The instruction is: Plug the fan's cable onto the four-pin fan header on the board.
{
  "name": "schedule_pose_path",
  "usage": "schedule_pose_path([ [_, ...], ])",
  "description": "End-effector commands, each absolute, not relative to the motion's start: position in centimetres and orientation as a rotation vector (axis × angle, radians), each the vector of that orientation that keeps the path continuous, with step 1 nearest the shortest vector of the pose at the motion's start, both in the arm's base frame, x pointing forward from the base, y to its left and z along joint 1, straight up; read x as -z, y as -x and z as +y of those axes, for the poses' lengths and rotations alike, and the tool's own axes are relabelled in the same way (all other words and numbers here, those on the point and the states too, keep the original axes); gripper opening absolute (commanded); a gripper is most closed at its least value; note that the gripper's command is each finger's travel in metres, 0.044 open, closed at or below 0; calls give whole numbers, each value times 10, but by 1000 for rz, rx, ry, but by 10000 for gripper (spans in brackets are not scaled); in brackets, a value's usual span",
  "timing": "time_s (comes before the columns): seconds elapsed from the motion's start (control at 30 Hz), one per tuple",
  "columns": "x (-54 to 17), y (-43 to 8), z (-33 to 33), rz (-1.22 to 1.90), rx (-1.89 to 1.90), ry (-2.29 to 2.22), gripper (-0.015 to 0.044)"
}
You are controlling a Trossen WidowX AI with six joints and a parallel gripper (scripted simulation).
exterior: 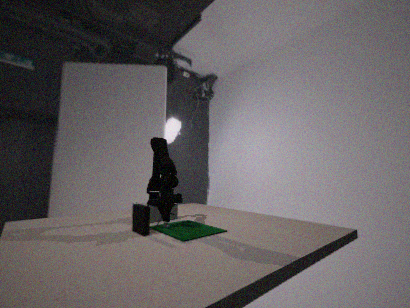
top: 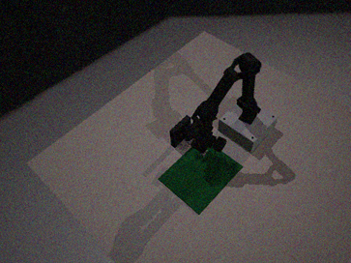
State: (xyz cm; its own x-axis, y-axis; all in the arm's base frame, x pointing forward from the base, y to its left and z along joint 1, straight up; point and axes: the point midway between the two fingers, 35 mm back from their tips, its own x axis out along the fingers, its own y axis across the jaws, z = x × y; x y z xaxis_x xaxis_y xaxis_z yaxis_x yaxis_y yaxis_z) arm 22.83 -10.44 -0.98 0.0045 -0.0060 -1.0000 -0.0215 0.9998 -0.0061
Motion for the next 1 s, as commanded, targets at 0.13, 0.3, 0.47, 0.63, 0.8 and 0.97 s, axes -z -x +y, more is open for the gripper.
schedule_pose_path([
  [0.13, 11, -231, -105, 1559, -15, 27, 0],
  [0.3, 12, -231, -105, 1559, -15, 26, 0],
  [0.47, 12, -230, -104, 1559, -15, 26, 0],
  [0.63, 11, -229, -104, 1559, -15, 26, 0],
  [0.8, 10, -228, -104, 1559, -15, 26, 0],
  [0.97, 9, -227, -103, 1559, -14, 26, 0],
])
